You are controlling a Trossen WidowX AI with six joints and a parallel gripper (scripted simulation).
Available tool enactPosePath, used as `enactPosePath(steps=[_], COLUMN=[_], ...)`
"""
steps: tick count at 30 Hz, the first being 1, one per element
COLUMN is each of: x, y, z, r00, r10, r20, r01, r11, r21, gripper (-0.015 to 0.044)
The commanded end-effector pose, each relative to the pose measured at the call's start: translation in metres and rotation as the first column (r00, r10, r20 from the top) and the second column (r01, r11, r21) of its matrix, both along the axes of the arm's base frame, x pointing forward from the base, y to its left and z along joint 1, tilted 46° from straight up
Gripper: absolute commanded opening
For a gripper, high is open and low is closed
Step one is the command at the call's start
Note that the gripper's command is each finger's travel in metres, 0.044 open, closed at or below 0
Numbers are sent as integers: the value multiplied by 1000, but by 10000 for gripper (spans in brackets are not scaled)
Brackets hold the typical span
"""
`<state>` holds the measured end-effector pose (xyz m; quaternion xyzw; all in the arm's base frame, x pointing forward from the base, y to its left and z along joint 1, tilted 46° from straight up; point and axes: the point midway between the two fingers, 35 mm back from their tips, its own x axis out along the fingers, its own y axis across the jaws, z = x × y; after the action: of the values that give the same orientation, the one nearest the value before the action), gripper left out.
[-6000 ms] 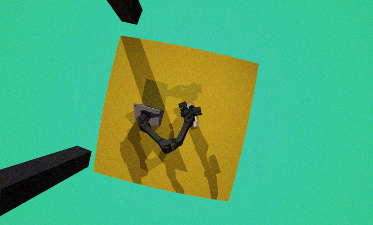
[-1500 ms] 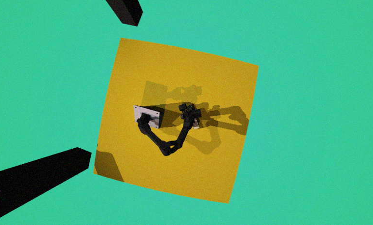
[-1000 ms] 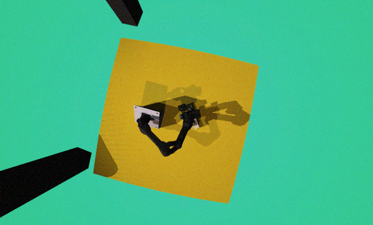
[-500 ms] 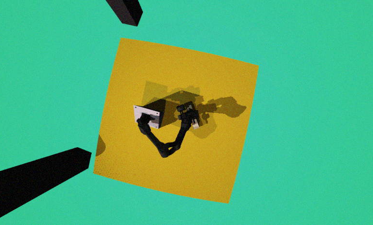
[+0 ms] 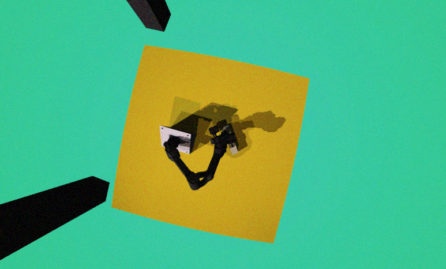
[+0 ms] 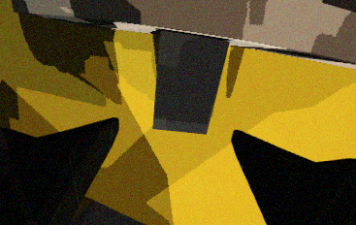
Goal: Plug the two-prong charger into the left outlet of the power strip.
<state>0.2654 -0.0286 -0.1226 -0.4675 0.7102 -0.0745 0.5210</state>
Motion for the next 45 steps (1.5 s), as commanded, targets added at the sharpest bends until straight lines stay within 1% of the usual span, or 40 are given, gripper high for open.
enactPosePath(steps=[1,25,27,30,33,36,45], x=[-4,-21,-19,-14,-11,-10,-10], y=[-2,-10,-2,17,38,53,54], z=[2,10,15,27,41,54,55], r00=[1000,1000,998,980,938,887,883], r10=[2,3,39,126,216,280,285], r20=[-2,2,46,155,273,367,374], r01=[-2,-3,-41,-150,-282,-391,-399], r11=[1000,1000,998,976,930,879,875], r21=[-1,9,56,156,234,273,275], gripper=[440,440,440,440,440,440,440])
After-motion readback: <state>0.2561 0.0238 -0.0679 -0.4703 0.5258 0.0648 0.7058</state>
